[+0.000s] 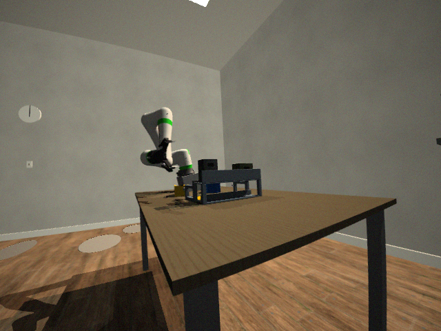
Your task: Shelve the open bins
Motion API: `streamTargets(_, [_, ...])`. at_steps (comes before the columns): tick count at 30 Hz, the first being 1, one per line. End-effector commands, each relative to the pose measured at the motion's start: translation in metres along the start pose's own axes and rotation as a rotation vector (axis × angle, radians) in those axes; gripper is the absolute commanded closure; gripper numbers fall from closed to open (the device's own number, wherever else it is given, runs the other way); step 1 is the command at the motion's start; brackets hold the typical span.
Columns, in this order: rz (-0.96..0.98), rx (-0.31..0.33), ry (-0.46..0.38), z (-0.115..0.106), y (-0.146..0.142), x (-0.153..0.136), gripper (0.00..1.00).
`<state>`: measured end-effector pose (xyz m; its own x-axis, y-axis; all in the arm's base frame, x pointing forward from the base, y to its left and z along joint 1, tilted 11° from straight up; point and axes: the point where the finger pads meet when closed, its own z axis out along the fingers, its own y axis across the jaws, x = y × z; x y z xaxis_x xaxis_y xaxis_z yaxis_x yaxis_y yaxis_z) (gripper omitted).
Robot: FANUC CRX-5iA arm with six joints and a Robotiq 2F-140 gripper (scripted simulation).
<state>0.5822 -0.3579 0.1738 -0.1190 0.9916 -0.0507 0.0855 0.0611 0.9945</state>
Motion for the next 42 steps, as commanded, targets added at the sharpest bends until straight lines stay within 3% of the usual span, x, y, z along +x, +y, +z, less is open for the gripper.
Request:
streamTargets(1, [0.000, 0.000, 0.000, 0.000, 0.000, 0.000, 0.00])
streamTargets(19, [0.004, 0.002, -0.001, 0.000, 0.000, 0.001, 0.00])
streamTargets(28, [0.261, 0.145, -0.037, -0.004, -0.026, 0.040, 0.00])
streamTargets(40, [0.261, 0.145, -0.037, -0.004, -0.026, 0.040, 0.00])
streamTargets(42, [0.397, 0.221, -0.055, -0.005, -0.038, 0.061, 0.00])
